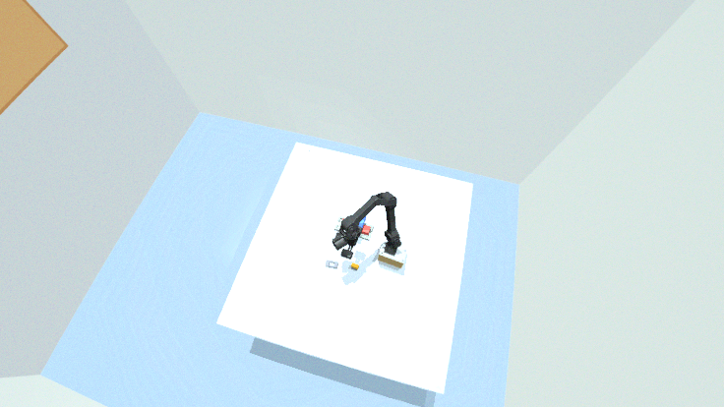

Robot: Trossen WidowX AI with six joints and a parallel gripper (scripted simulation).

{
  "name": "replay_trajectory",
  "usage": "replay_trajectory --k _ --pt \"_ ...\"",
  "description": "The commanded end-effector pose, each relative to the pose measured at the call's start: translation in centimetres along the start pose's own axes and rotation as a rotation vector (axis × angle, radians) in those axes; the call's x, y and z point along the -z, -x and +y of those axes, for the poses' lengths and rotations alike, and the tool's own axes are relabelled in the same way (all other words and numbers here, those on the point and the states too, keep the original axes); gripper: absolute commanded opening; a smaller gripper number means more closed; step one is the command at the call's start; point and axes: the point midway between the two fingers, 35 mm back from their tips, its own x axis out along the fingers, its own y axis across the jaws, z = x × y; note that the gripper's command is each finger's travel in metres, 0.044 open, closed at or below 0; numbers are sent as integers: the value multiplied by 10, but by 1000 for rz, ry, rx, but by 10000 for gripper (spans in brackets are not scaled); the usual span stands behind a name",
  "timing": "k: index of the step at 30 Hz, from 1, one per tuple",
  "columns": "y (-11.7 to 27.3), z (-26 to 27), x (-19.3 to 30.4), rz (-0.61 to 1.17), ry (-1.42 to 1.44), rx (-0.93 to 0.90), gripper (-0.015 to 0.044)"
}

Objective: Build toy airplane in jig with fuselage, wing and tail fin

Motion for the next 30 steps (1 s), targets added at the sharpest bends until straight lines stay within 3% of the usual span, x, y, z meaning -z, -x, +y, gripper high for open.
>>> replay_trajectory --k 1,11,16,30 --pt "-6 57 32 16 -16 15 440" --pt "-11 75 44 25 -43 17 440" --pt "-63 74 45 24 -43 18 440" --pt "-81 73 46 24 -44 19 440"
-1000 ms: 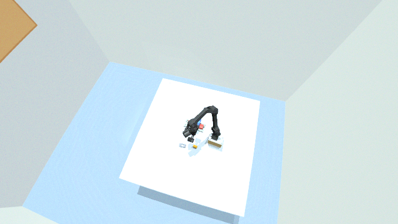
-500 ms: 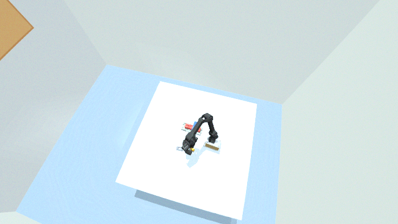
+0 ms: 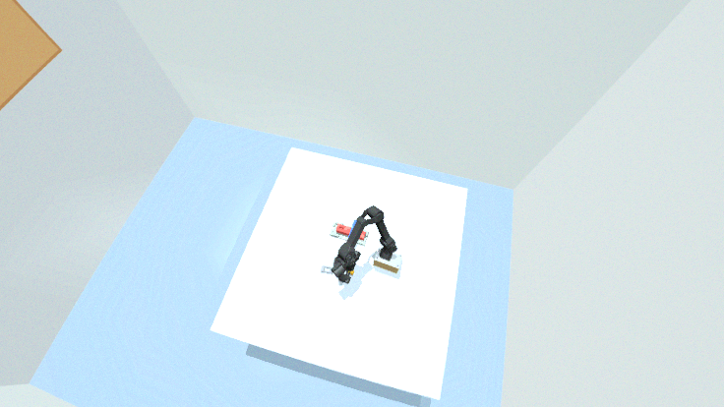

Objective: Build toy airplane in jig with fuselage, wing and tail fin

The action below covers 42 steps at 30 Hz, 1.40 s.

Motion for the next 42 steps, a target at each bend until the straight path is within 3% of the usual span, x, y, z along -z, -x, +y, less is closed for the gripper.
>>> replay_trajectory --k 1,35,42 --pt "-6 -1 1 -1 8 9 440" --pt "-58 -2 1 -1 8 11 440" --pt "-58 -2 1 -1 8 11 256"
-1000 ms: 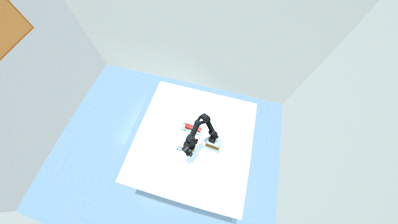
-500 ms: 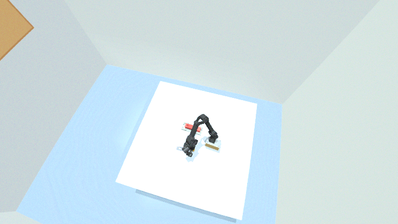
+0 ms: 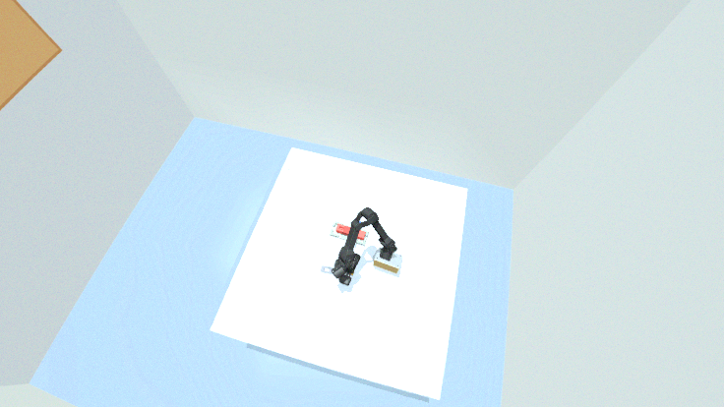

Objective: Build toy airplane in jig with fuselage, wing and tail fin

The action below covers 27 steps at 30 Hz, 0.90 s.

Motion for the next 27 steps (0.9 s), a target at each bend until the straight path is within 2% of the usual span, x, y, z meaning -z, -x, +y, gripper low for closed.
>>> replay_trajectory --k 1,8,15,27 --pt "-2 -1 1 -1 7 7 230" --pt "-2 -1 1 -1 7 7 46" --pt "-2 -1 1 -1 7 7 0" --pt "17 1 -2 2 10 21 0"
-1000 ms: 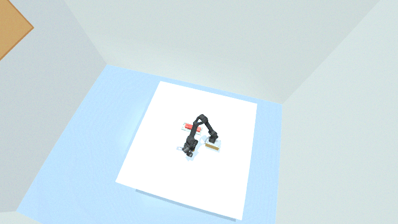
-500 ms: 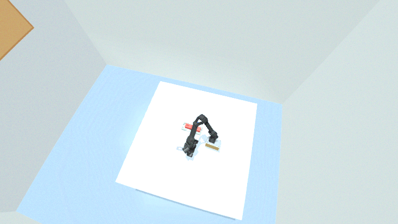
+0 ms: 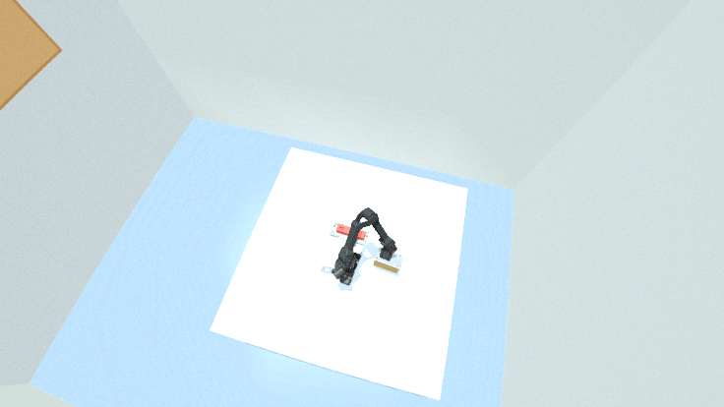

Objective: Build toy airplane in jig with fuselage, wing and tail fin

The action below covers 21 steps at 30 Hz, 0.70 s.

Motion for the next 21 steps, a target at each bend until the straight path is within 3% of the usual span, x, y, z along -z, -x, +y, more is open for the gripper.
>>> replay_trajectory --k 1,21 --pt "14 3 -4 -8 -8 -12 0" --pt "75 6 -6 -9 -8 -24 0"
